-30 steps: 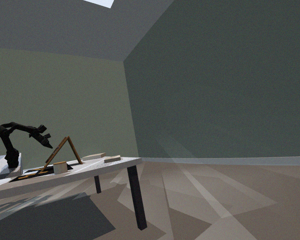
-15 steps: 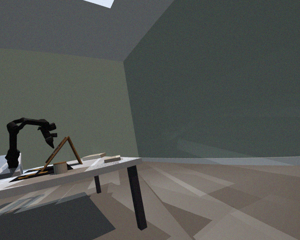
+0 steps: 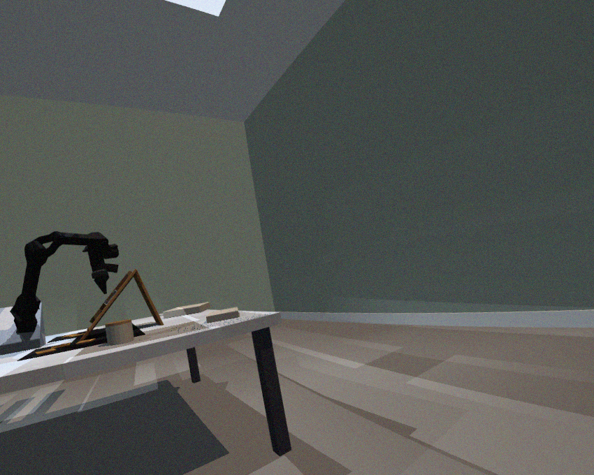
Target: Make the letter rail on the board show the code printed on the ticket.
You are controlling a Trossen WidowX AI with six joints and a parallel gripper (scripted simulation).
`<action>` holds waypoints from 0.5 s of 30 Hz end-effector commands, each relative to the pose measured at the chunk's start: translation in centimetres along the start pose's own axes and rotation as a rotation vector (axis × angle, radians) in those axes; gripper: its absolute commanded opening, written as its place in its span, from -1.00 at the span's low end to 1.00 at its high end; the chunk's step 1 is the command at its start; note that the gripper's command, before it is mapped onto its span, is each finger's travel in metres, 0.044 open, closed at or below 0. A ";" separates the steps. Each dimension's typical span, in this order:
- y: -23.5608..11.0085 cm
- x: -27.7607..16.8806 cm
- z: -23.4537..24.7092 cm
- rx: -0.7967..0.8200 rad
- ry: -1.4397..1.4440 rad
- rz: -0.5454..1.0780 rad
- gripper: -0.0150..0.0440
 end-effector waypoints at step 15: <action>0.7 0.6 0.0 0.005 0.005 0.006 -0.49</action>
Point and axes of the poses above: the point midway between the two fingers, 35 mm back from their tips, its own y axis out along the fingers, its own z axis across the jaws, x = y × z, the point moved 5 cm from there along -y, back along the fingers, and after that the axes turned 9 degrees about -y, right-handed, at the moved point
